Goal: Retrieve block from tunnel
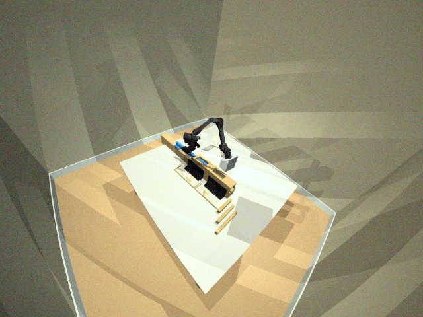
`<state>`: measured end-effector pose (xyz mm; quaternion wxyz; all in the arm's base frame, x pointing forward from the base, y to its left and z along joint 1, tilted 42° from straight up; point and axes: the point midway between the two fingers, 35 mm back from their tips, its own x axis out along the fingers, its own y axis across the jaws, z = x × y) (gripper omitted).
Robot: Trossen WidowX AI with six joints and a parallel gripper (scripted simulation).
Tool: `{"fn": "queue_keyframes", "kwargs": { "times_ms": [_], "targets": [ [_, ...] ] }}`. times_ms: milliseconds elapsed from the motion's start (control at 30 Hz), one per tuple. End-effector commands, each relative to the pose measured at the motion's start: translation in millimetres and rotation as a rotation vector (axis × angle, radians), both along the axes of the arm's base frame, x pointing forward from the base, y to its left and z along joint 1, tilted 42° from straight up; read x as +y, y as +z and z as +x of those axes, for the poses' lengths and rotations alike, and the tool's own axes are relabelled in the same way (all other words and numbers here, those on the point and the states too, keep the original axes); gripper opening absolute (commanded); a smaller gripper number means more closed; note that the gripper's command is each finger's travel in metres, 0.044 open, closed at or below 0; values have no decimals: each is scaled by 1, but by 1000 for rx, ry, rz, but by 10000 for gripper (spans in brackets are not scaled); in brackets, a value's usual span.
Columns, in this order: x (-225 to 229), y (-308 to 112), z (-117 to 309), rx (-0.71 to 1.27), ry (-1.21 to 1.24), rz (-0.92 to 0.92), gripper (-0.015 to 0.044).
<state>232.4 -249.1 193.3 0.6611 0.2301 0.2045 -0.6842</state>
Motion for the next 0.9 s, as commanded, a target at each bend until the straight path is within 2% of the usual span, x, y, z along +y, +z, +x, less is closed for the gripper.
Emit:
{"fn": "queue_keyframes", "kwargs": {
  "times_ms": [0,33,867],
  "targets": [
    [0,0,1,-8,-1,-1,20],
    [1,0,1,-8,-1,0,0],
    [42,-49,4,-3,5,9,0]
  ]
}}
